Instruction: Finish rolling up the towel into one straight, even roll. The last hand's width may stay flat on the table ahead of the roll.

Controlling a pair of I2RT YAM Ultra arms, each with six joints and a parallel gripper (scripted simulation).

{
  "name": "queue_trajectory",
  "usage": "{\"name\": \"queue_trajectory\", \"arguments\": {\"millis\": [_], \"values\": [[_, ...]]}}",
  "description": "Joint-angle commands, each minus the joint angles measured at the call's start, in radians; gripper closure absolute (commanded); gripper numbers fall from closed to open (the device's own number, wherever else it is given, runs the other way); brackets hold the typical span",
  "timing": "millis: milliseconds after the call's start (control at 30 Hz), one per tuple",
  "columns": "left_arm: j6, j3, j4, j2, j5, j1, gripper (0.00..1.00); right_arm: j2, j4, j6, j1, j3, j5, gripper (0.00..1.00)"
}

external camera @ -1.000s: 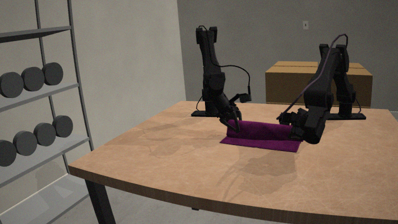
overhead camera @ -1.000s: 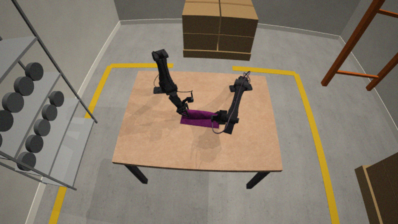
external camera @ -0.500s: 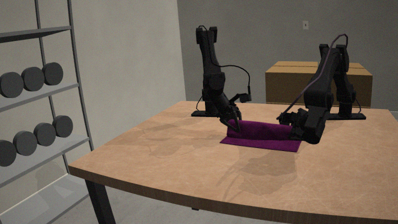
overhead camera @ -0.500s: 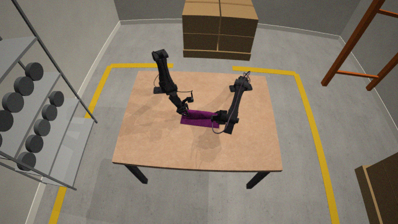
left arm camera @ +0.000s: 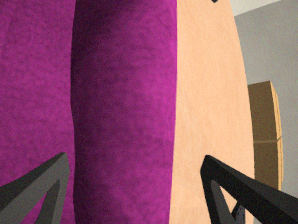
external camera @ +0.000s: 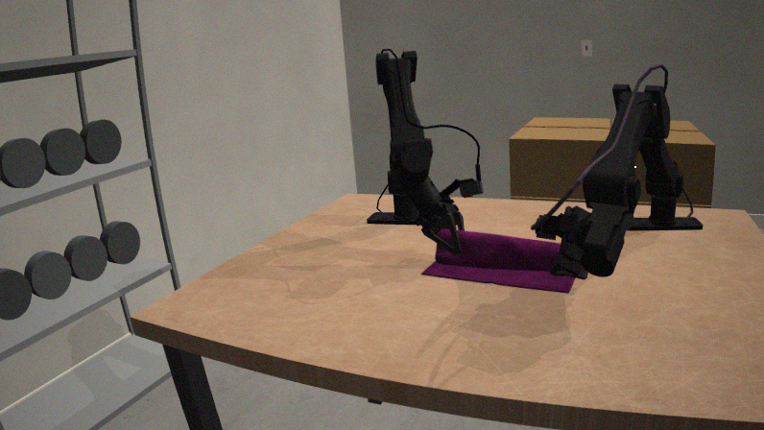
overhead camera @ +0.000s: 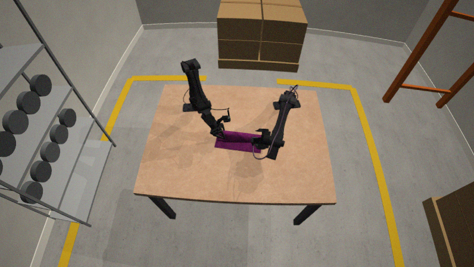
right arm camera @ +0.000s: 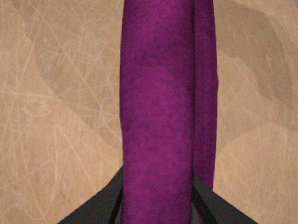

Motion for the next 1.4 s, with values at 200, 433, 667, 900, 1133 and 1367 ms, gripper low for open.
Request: {"name": "queue_trajectory", "arguments": {"millis": [200,433,667,900,1133,1367], "values": [[-0.01,0.019,0.0,-0.063,-0.014,0.043,0.15,0.03,-0.053,0.01,-0.007,0.066,-0.037,0.64],[-0.021,0.038,0.0,-0.104,-0.025,0.09,0.15,0.064,-0.157,0.02,-0.029,0.133,-0.084,0.64],[-0.028,0.059,0.0,-0.125,-0.029,0.12,0.15,0.143,-0.35,0.033,-0.068,0.263,-0.169,0.64],[0.008,0.06,0.0,-0.13,-0.043,0.105,0.13,0.224,-0.511,0.034,-0.098,0.377,-0.237,0.64],[0.076,-0.045,0.104,-0.216,-0.082,0.061,0.1,0.369,-0.759,0.009,-0.136,0.556,-0.329,0.64],[0.01,-0.388,0.471,-0.473,-0.112,0.011,0.07,0.516,-0.994,-0.03,-0.164,0.723,-0.401,0.64]]}}
